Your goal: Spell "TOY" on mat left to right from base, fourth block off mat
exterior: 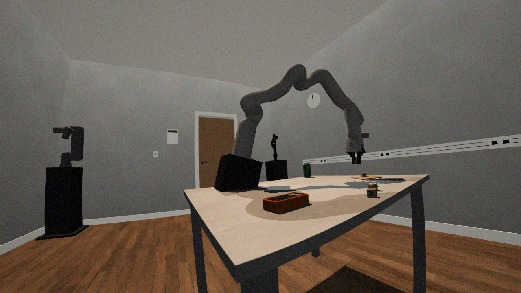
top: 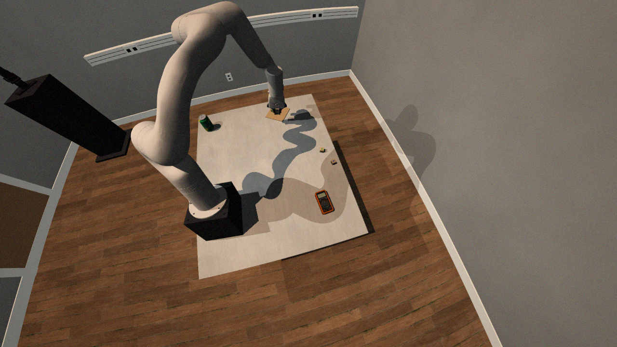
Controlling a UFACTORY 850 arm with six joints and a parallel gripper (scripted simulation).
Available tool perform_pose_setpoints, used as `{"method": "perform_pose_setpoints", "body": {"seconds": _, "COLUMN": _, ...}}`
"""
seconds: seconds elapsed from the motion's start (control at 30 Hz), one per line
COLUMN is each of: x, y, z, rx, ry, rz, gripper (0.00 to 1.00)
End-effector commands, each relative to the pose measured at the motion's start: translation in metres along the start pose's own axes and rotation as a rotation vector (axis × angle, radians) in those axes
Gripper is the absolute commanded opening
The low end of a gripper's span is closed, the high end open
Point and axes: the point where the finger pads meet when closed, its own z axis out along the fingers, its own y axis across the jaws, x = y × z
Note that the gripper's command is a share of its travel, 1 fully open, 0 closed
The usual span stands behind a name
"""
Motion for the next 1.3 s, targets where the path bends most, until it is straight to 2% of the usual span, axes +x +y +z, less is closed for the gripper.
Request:
{"method": "perform_pose_setpoints", "body": {"seconds": 0.0, "x": 0.014, "y": -0.001, "z": 0.0, "rx": -0.001, "ry": -0.007, "rz": -0.139, "gripper": 0.23}}
{"method": "perform_pose_setpoints", "body": {"seconds": 0.1, "x": 0.023, "y": -0.002, "z": 0.0, "rx": -0.003, "ry": -0.014, "rz": -0.235, "gripper": 0.23}}
{"method": "perform_pose_setpoints", "body": {"seconds": 0.17, "x": 0.023, "y": -0.002, "z": 0.0, "rx": -0.003, "ry": -0.014, "rz": -0.235, "gripper": 0.23}}
{"method": "perform_pose_setpoints", "body": {"seconds": 0.2, "x": 0.031, "y": -0.003, "z": 0.0, "rx": -0.005, "ry": -0.021, "rz": -0.324, "gripper": 0.23}}
{"method": "perform_pose_setpoints", "body": {"seconds": 0.67, "x": 0.068, "y": -0.008, "z": 0.0, "rx": -0.021, "ry": -0.063, "rz": -0.751, "gripper": 0.23}}
{"method": "perform_pose_setpoints", "body": {"seconds": 0.73, "x": 0.068, "y": -0.008, "z": 0.0, "rx": -0.021, "ry": -0.063, "rz": -0.751, "gripper": 0.23}}
{"method": "perform_pose_setpoints", "body": {"seconds": 0.77, "x": 0.076, "y": -0.009, "z": -0.001, "rx": -0.025, "ry": -0.075, "rz": -0.84, "gripper": 0.23}}
{"method": "perform_pose_setpoints", "body": {"seconds": 1.07, "x": 0.099, "y": -0.011, "z": -0.002, "rx": -0.038, "ry": -0.114, "rz": -1.107, "gripper": 0.23}}
{"method": "perform_pose_setpoints", "body": {"seconds": 1.27, "x": 0.103, "y": -0.012, "z": -0.003, "rx": -0.04, "ry": -0.121, "rz": -1.149, "gripper": 0.23}}
